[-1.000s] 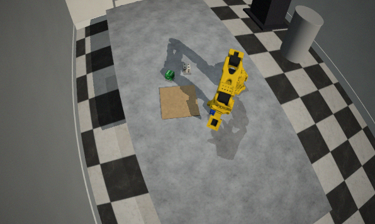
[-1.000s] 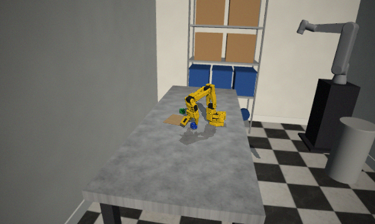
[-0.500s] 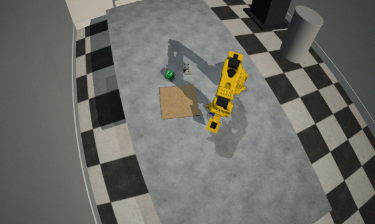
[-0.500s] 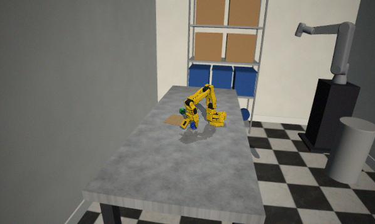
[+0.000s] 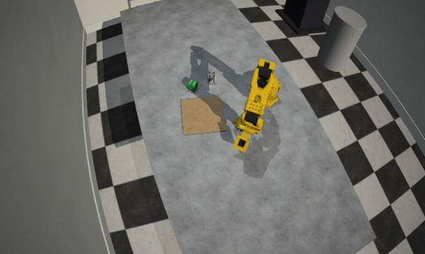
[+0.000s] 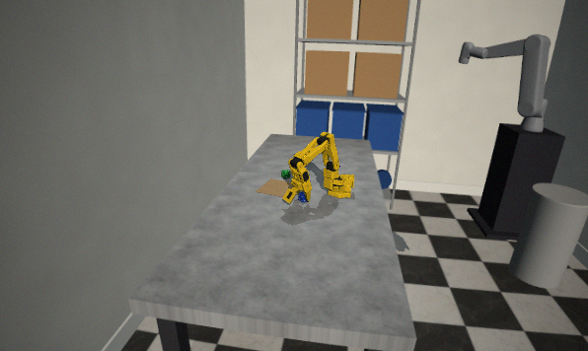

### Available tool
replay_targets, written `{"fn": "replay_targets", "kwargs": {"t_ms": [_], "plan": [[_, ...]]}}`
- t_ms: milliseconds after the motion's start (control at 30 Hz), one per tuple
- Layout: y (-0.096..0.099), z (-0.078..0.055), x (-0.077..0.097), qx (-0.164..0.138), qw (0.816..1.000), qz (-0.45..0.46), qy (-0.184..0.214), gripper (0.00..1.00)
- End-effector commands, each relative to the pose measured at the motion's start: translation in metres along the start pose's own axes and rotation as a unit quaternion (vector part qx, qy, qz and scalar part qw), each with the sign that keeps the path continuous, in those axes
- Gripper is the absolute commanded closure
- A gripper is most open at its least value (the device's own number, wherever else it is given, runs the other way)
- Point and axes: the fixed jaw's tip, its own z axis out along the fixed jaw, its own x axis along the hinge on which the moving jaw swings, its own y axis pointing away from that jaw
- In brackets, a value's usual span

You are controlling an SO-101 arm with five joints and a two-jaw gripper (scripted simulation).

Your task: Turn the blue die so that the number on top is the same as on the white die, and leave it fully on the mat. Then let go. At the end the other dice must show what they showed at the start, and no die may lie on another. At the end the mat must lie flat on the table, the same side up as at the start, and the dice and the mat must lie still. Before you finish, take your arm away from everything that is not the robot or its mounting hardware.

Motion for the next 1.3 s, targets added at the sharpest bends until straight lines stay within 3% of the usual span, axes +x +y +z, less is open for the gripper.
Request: {"fn": "replay_targets", "kwargs": {"t_ms": [0,533,1267], "plan": [[0.002,-0.012,-0.006,-0.005,0.999,0.000,-0.040,0.65],[-0.001,-0.012,-0.006,-0.007,0.999,0.001,-0.039,0.69],[-0.009,-0.011,-0.006,-0.014,0.999,0.001,-0.036,0.83]]}}
